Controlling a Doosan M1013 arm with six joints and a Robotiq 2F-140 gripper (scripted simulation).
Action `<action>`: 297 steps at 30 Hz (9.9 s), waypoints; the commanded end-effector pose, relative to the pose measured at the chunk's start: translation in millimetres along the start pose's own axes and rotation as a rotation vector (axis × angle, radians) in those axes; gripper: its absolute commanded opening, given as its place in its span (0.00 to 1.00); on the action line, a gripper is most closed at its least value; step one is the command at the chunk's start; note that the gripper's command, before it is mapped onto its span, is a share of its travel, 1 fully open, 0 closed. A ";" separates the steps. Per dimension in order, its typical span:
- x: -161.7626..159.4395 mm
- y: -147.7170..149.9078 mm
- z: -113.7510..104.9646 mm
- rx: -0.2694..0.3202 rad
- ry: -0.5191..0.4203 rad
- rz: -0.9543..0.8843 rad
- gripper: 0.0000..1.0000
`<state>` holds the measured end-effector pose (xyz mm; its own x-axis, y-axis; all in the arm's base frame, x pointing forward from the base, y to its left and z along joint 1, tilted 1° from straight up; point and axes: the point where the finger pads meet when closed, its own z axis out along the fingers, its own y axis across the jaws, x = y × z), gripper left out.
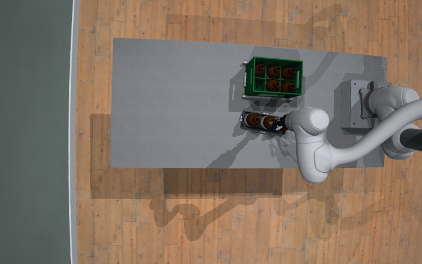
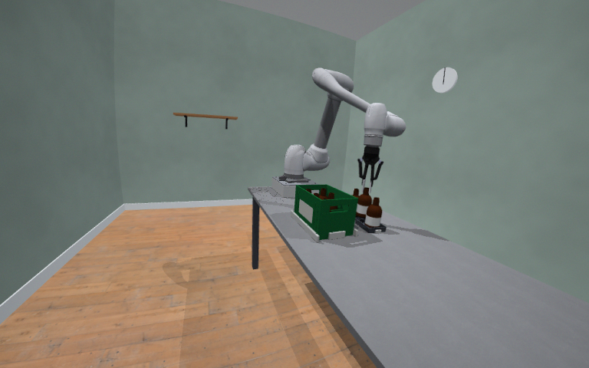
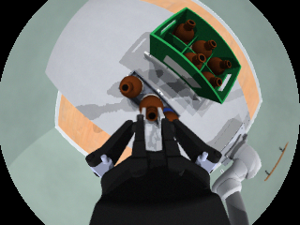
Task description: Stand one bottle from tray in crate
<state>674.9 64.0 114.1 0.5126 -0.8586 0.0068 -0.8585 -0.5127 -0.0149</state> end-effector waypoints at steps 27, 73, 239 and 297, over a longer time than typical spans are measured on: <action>-1.0 -0.4 -11.5 0.000 0.000 0.000 0.00; -1.0 -0.5 -14.3 0.000 0.000 0.000 0.00; -0.9 -0.6 -91.9 0.000 0.000 0.000 0.00; -0.9 -0.6 -111.9 0.000 0.000 0.000 0.00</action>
<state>673.2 64.9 223.9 0.5126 -0.8586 0.0068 -0.8585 -0.5126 -0.0149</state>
